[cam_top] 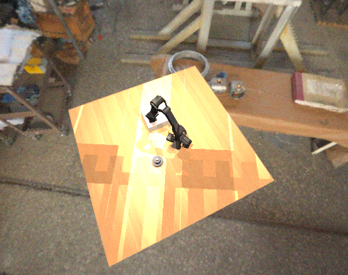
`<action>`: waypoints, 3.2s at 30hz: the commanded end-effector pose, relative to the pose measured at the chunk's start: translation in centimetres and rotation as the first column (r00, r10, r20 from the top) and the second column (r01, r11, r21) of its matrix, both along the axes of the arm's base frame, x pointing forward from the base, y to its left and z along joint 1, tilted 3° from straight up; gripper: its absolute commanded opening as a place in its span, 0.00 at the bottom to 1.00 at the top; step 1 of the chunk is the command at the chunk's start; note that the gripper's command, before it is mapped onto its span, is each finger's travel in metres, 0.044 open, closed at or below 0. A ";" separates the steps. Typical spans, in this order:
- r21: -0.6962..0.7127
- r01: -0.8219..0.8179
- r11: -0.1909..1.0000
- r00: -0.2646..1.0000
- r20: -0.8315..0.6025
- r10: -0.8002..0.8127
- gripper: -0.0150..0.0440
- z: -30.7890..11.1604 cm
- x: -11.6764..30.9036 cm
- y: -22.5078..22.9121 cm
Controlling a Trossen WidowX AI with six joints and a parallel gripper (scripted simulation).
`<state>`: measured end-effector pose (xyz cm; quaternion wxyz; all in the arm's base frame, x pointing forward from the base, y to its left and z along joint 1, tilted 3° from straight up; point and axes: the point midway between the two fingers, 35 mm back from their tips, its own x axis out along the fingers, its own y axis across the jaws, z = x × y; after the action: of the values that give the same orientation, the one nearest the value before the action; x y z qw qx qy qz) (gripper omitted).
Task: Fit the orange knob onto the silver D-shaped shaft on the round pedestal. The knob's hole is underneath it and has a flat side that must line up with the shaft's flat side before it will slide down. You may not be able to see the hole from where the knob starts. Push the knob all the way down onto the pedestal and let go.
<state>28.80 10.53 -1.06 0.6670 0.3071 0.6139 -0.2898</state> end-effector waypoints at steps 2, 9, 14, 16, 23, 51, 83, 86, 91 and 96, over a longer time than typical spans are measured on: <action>-0.004 -0.005 1.000 1.000 0.002 0.005 0.60 -0.1 0.0 -0.1; -0.004 -0.005 1.000 1.000 0.002 0.005 0.42 -0.1 0.0 -0.1; -0.005 -0.007 1.000 1.000 -0.001 0.007 0.25 0.4 0.1 -0.1; -0.005 -0.009 1.000 1.000 -0.003 0.009 0.25 0.9 0.1 0.0; 0.001 -0.007 1.000 1.000 0.003 0.007 0.25 3.0 0.3 0.2; 0.000 -0.005 1.000 1.000 0.006 0.005 0.25 11.7 0.0 0.5; -0.022 -0.012 1.000 1.000 0.001 0.013 0.25 13.0 2.0 -4.5; -0.022 -0.012 1.000 1.000 0.001 0.012 0.25 12.8 2.3 -5.3; -0.022 -0.011 1.000 1.000 0.001 0.011 0.25 12.5 2.9 -6.7; -0.021 -0.008 1.000 1.000 0.001 0.008 0.25 12.2 3.4 -8.1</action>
<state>31.66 3.37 11.12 0.6685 0.2963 0.6141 -0.2970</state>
